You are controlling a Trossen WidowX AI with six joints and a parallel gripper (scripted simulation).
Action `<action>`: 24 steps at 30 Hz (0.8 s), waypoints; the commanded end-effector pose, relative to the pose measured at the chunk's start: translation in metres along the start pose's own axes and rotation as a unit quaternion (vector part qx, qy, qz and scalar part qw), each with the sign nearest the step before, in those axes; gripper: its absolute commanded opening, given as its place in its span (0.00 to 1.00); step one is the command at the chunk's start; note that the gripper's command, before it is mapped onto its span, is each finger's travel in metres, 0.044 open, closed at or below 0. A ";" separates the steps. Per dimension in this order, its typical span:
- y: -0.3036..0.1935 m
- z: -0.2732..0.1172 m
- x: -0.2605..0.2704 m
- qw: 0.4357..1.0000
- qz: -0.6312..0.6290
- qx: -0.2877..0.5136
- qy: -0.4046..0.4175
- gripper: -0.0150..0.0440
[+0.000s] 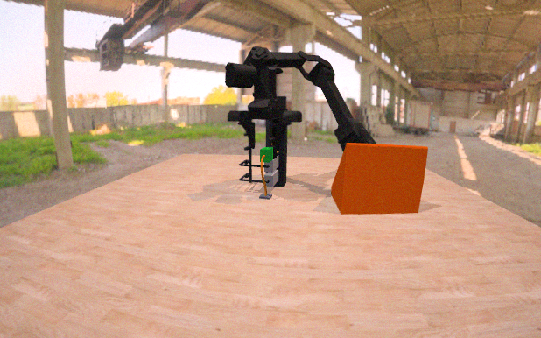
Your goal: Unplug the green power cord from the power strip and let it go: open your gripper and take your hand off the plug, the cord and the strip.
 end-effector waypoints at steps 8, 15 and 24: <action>0.058 -0.011 0.014 1.000 -0.002 0.000 -0.001 1.00; 0.058 -0.011 0.014 1.000 -0.002 0.000 -0.001 1.00; 0.058 -0.011 0.014 1.000 -0.002 0.000 -0.001 1.00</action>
Point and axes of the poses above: the point midway between the two fingers, 35 mm back from their tips, its own z axis out along the fingers, its own x axis across the jaws, y = z × x, the point moved 4 cm from there along -z, back along the fingers, and after that the axes turned 13 degrees about z, right-handed, at the moved point
